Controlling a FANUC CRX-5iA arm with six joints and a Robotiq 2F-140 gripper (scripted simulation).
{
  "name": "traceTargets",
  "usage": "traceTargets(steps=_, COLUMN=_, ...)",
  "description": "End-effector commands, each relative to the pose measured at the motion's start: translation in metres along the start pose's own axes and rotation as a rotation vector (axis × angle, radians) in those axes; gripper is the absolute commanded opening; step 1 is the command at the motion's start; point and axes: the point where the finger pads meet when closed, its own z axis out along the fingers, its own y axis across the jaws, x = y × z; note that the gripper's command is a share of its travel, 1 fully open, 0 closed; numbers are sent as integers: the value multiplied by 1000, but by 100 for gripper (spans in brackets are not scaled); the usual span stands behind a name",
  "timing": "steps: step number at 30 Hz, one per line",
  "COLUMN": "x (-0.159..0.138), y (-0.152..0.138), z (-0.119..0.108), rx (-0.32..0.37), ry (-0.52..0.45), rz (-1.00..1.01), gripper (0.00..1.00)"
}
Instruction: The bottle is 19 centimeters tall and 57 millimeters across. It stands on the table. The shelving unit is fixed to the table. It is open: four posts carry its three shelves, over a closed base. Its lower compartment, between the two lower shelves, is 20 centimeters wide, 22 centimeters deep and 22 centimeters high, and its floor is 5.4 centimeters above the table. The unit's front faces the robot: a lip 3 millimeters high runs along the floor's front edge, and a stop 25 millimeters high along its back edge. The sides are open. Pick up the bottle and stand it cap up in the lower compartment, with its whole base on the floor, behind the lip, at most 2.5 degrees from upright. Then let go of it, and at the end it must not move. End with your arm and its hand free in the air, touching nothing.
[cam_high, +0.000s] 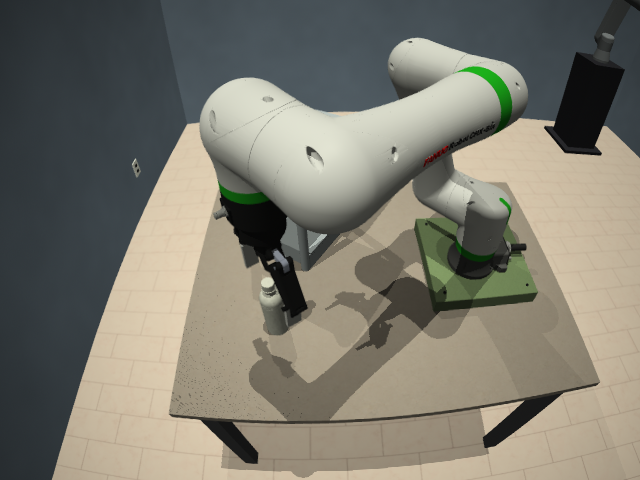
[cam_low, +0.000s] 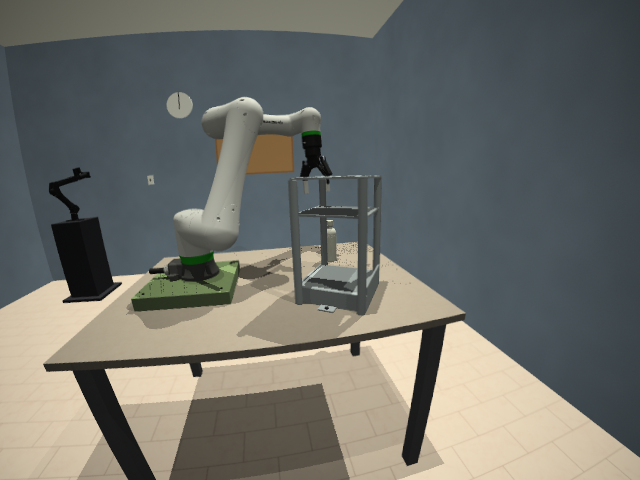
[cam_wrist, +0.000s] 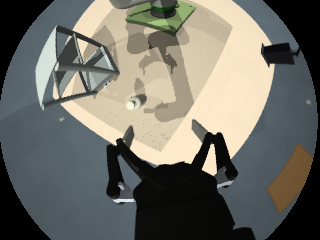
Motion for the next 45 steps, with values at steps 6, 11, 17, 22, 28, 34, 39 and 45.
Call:
traceTargets(steps=6, x=0, y=0, z=0, rx=0, ry=0, rz=0, gripper=100)
traceTargets(steps=11, x=0, y=0, z=0, rx=0, ry=0, rz=0, gripper=100)
traceTargets(steps=17, x=0, y=0, z=0, rx=0, ry=0, rz=0, gripper=100)
traceTargets(steps=22, x=-5, y=-4, z=-48, rx=2, ry=-1, rz=0, gripper=100)
traceTargets(steps=28, x=-4, y=-8, z=-83, rx=1, ry=-1, rz=0, gripper=100)
traceTargets(steps=34, x=1, y=-12, z=-112, rx=0, ry=-1, rz=0, gripper=100)
traceTargets(steps=39, x=2, y=-12, z=-119, rx=0, ry=-1, rz=0, gripper=100)
traceTargets(steps=45, x=6, y=-46, z=-84, rx=-29, ry=-1, rz=-124, gripper=100)
